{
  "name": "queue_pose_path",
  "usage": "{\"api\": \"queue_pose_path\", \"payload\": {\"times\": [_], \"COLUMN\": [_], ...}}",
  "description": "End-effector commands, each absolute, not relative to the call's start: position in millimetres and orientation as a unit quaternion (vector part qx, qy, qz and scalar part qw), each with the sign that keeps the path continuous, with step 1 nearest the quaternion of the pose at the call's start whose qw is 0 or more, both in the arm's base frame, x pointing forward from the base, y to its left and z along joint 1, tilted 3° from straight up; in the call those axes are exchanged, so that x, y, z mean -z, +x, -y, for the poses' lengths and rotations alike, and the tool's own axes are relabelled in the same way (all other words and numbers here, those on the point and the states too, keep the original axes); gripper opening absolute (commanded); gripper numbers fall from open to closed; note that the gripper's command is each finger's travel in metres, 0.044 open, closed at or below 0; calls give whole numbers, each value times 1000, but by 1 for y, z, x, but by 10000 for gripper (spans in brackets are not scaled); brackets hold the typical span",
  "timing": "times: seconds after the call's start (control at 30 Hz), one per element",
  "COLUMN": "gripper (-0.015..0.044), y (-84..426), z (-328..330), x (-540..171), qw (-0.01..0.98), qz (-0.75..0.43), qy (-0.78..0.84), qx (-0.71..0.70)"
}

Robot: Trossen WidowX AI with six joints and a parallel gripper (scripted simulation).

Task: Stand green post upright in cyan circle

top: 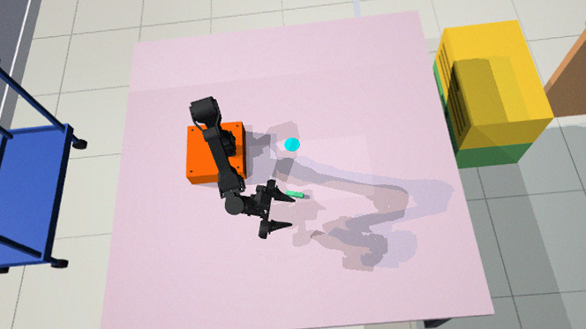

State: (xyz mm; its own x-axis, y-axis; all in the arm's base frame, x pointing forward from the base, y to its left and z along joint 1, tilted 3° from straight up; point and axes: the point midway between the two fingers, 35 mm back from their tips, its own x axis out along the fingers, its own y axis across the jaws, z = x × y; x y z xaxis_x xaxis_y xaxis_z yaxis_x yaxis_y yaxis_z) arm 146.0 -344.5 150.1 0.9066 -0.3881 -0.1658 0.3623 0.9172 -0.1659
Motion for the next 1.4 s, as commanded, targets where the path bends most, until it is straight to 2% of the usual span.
{"api": "queue_pose_path", "payload": {"times": [0.0, 0.17, 0.2, 0.47, 0.73, 1.03, 1.37], "gripper": [374, 243, 233, 233, 233, 233, 233], "y": [147, 177, 184, 225, 232, 221, 221], "z": [345, 353, 353, 326, 267, 233, 233], "x": [-150, -133, -129, -99, -93, -106, -107], "qw": [974, 964, 960, 895, 783, 704, 703], "qz": [-100, -165, -184, -360, -563, -669, -671], "qy": [-62, 31, 50, 162, 181, 148, 147], "qx": [193, 204, 206, 207, 195, 185, 185]}}
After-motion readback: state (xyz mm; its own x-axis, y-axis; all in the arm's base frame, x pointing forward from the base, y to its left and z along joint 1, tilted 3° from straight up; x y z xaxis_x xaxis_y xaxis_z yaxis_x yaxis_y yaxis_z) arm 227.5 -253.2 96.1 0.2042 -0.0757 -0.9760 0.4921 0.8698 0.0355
